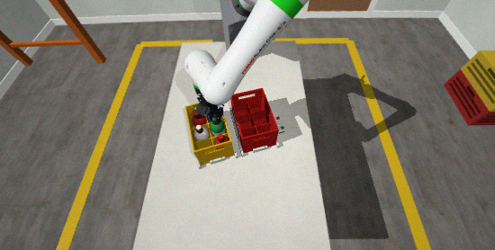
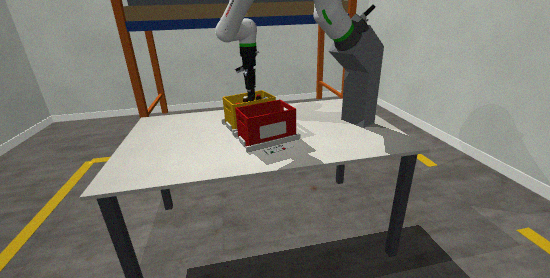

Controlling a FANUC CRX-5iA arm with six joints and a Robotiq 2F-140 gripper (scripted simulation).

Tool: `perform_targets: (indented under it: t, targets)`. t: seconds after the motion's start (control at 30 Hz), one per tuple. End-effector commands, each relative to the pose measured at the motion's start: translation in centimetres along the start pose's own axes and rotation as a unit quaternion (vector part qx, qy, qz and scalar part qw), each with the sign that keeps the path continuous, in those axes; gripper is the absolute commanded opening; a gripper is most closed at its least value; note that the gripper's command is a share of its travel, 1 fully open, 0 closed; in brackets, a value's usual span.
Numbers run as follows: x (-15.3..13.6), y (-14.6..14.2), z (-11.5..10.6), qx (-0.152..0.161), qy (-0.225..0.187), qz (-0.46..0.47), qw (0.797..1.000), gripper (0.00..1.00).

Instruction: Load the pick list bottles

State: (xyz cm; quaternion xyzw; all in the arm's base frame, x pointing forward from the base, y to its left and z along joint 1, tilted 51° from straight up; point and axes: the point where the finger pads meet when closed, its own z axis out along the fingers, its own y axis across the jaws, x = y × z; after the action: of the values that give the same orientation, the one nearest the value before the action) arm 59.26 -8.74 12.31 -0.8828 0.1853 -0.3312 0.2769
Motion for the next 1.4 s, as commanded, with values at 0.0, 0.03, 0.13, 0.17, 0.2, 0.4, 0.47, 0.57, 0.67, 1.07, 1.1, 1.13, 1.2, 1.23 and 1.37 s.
perform_targets:
  t: [0.0, 0.03, 0.13, 0.17, 0.2, 0.4, 0.47, 0.57, 0.67, 1.07, 1.1, 1.13, 1.2, 1.23, 1.37]
  targets:
    - [0.1, 0.0, -0.5, 0.0, 0.001, 0.0, 1.0, 0.1]
    - [0.1, 0.0, -0.7, 0.0, 0.001, 0.0, 1.0, 0.1]
    - [0.1, 0.0, -0.9, 0.0, 0.001, 0.0, 1.0, 0.1]
    - [0.1, 0.0, -1.0, 0.0, 0.001, 0.0, 1.0, 0.1]
    - [0.1, 0.0, -1.2, 0.0, 0.001, 0.0, 1.0, 0.1]
    - [0.1, 0.0, -2.2, 0.0, 0.001, 0.0, 1.0, 0.1]
    - [0.1, 0.0, -2.5, 0.0, 0.001, 0.0, 1.0, 0.1]
    - [0.1, 0.0, -3.0, 0.0, 0.001, 0.0, 1.0, 0.1]
    - [0.1, 0.0, -3.2, 0.0, 0.001, 0.0, 1.0, 0.1]
    - [0.1, 0.0, -5.2, 0.0, 0.001, 0.0, 1.0, 0.1]
    - [0.1, 0.0, -5.4, 0.0, 0.001, 0.0, 1.0, 0.1]
    - [0.1, 0.0, -5.5, 0.0, 0.001, 0.0, 1.0, 0.1]
    - [0.1, 0.0, -5.7, 0.0, 0.001, 0.0, 1.0, 0.1]
    - [0.1, 0.0, -5.7, 0.0, 0.001, 0.0, 1.0, 0.1]
    - [0.1, 0.0, -6.4, 0.0, 0.001, 0.0, 1.0, 0.1]
